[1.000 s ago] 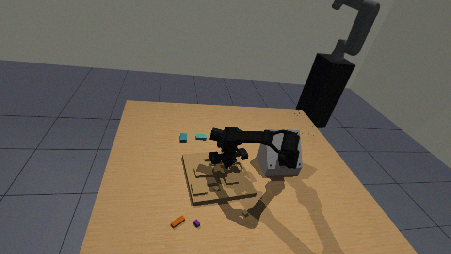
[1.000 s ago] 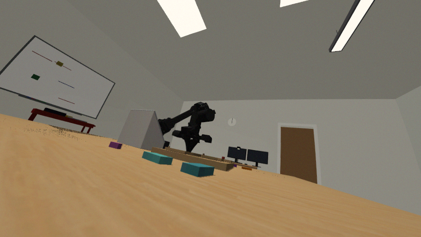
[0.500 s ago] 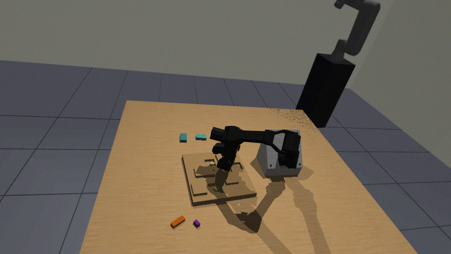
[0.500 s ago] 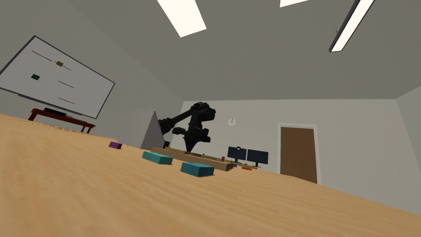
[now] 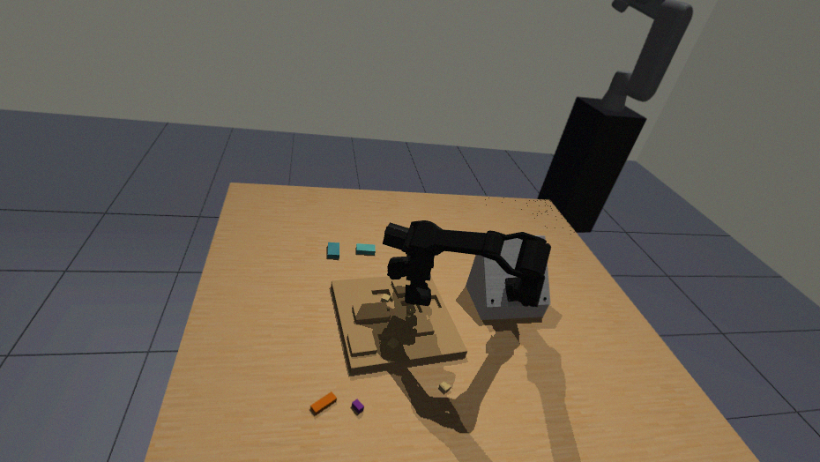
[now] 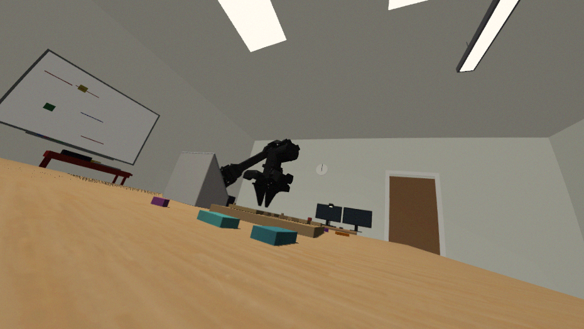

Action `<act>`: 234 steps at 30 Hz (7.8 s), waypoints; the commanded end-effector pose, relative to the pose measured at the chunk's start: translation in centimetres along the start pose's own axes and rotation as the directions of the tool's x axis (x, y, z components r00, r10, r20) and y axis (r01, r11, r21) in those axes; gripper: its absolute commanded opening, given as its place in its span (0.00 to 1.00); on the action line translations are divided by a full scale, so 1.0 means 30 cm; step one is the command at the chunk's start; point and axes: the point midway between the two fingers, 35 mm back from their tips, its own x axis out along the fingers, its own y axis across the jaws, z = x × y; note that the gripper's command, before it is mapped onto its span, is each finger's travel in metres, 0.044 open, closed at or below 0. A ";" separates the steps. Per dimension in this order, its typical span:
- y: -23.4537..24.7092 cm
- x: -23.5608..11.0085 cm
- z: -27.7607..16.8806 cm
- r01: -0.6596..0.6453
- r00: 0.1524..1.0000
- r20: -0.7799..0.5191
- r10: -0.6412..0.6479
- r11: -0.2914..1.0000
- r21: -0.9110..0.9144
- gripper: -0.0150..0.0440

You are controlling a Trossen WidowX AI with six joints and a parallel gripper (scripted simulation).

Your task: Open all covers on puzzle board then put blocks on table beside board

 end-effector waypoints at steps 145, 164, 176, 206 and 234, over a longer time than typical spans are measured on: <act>0.009 0.000 -0.002 0.005 1.000 -0.001 -0.008 0.554 0.833 0.50; 0.009 0.003 -0.002 0.004 1.000 -0.001 -0.008 0.430 0.903 0.50; 0.009 0.041 -0.002 0.004 1.000 -0.001 -0.008 0.430 0.903 0.50; 0.011 0.107 -0.003 0.004 1.000 -0.001 -0.006 0.430 0.903 0.50; 0.008 0.059 0.002 0.004 1.000 0.001 -0.012 0.435 0.900 0.39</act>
